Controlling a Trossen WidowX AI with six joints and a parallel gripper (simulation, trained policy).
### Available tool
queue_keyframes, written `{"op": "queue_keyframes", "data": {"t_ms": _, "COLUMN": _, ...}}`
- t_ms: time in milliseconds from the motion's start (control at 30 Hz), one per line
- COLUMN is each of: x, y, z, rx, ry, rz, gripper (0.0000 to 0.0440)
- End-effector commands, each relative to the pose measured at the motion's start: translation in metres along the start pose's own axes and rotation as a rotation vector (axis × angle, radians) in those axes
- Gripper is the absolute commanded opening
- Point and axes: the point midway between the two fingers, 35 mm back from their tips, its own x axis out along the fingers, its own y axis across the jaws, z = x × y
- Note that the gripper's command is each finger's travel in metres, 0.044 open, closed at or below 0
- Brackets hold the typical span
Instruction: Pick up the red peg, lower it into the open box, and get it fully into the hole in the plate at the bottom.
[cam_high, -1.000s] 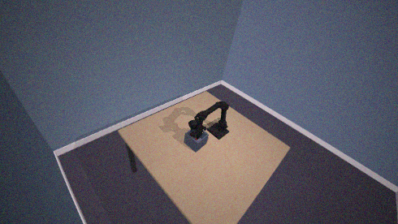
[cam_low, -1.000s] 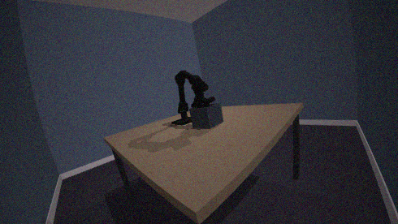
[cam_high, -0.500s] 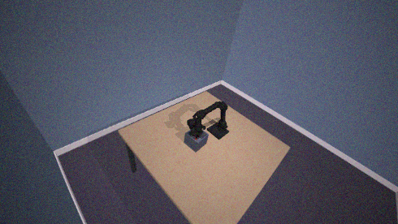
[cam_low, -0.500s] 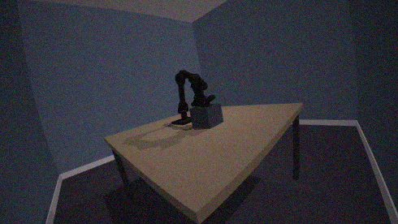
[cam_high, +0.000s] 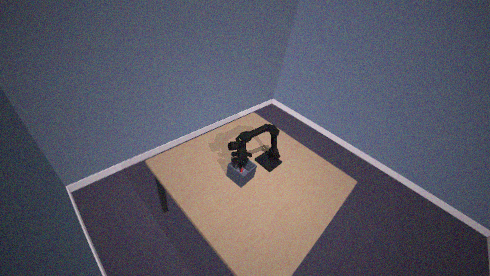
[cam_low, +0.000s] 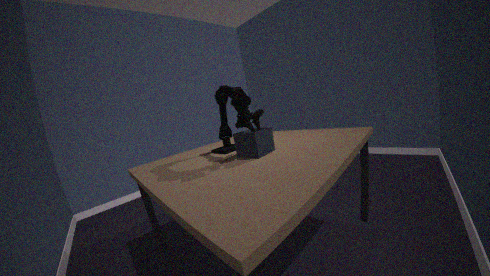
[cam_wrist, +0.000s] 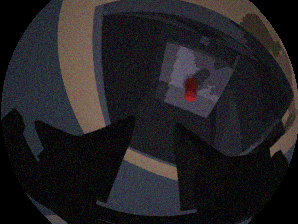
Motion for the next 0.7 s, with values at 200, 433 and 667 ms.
{"op": "queue_keyframes", "data": {"t_ms": 200, "x": -0.007, "y": 0.011, "z": 0.005, "rx": -0.017, "ry": 0.047, "rz": 0.040, "gripper": 0.0179}}
{"op": "queue_keyframes", "data": {"t_ms": 433, "x": -0.011, "y": 0.018, "z": 0.009, "rx": -0.038, "ry": 0.073, "rz": 0.070, "gripper": 0.0175}}
{"op": "queue_keyframes", "data": {"t_ms": 667, "x": -0.013, "y": 0.024, "z": 0.014, "rx": -0.063, "ry": 0.094, "rz": 0.095, "gripper": 0.0172}}
